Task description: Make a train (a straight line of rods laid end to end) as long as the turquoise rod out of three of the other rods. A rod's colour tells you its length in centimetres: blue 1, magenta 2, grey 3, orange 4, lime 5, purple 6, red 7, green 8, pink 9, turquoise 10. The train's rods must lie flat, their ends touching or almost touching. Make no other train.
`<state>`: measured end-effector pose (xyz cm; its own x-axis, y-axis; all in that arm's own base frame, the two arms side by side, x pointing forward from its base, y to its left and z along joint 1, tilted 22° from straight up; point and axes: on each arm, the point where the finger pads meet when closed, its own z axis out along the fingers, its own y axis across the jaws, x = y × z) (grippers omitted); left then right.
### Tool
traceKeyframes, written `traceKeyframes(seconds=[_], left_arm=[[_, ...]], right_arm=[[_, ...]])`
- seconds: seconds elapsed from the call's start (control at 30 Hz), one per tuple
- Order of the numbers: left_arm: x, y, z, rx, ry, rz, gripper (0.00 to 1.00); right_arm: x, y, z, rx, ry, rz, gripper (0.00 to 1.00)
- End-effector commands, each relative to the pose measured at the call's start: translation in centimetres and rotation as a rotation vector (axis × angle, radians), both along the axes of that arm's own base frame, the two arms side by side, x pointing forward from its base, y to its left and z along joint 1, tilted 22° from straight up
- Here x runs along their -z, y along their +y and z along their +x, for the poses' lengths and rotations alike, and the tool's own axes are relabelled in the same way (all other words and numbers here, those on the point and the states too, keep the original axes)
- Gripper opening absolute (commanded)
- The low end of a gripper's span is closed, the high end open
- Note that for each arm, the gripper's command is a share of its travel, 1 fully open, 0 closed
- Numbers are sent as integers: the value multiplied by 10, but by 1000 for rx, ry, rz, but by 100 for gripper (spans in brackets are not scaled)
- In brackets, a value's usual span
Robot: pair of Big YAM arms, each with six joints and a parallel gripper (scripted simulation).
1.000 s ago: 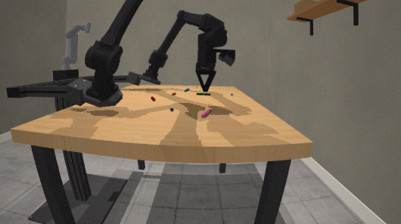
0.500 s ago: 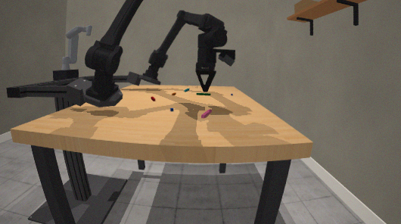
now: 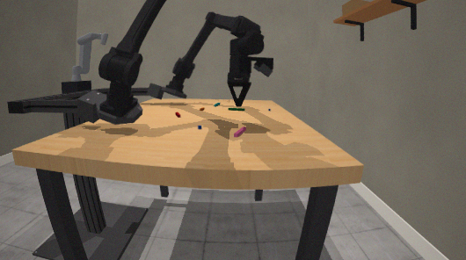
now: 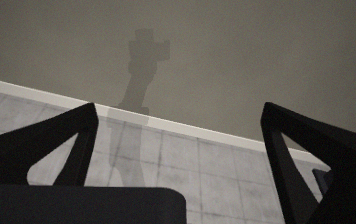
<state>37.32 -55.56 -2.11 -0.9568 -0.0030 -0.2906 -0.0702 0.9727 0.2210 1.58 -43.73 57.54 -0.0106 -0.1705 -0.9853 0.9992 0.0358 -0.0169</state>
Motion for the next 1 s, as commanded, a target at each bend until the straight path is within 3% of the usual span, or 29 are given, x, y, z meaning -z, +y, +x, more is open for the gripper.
traceKeyframes(seconds=[0.0, 0.2, 0.3, 0.57, 0.63, 0.67, 0.97], left_arm=[[-2, -7, 17, -9, -8, -13, 100], [-2, -3, 19, -5, -5, -10, 100], [-32, 33, 41, -2, -10, -29, 100], [-55, 82, 75, 2, -5, -30, 100], [-55, 82, 75, 2, -5, -30, 100], [-67, 112, 92, 5, -4, -30, 100], [-105, 221, 131, 15, -7, -23, 100]], right_arm=[[-46, 4, -9, 19, -19, -87, 100], [-46, 4, -9, 19, -19, -87, 100], [-46, 4, -9, 19, -19, -87, 100], [-46, 4, -9, 19, -19, -87, 100], [-46, 4, -9, 19, -19, -87, 100], [-46, 4, -9, 19, -19, -87, 100], [-46, 4, -9, 19, -19, -87, 100]])
